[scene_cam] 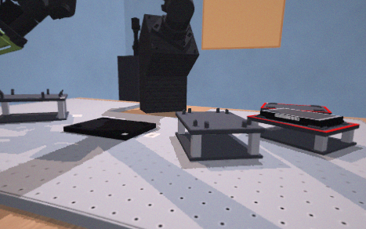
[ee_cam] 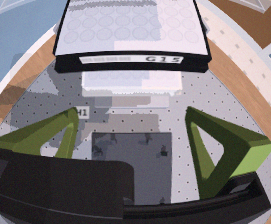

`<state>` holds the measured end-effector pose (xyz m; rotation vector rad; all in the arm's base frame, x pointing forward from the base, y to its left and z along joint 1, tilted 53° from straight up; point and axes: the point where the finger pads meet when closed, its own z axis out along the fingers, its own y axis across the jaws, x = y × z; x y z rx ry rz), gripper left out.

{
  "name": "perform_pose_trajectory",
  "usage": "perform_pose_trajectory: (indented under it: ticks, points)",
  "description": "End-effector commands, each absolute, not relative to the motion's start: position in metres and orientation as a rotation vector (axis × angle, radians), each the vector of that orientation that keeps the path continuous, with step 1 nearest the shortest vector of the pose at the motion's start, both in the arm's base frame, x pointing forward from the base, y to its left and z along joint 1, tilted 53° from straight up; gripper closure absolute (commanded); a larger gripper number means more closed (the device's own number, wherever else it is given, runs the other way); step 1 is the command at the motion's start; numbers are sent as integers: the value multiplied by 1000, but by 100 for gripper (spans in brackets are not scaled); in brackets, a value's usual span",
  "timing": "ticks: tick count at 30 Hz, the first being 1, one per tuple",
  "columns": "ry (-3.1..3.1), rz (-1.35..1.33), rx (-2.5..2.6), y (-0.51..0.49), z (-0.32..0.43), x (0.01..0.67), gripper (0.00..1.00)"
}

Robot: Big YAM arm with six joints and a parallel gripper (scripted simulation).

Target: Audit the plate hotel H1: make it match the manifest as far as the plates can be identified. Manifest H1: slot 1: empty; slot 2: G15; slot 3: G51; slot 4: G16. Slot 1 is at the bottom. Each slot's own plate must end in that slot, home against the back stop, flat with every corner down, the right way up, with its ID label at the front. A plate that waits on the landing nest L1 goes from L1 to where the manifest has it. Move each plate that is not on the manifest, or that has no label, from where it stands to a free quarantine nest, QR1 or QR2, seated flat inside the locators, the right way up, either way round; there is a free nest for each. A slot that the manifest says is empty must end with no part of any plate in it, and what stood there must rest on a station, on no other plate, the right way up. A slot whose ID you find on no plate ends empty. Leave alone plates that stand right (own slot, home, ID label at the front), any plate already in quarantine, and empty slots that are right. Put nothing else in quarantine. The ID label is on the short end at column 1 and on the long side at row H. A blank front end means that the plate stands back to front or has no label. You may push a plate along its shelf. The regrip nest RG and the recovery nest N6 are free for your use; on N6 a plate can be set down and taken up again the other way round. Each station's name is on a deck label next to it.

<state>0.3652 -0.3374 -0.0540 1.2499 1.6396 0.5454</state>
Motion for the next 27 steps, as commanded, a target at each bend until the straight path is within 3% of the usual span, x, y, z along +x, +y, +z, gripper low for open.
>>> perform_pose_trajectory:
  ticks: [1,27]
  points:
    - [1630,548,1257,-346,-54,373,0]
    - [1620,528,1240,-370,-47,384,0]
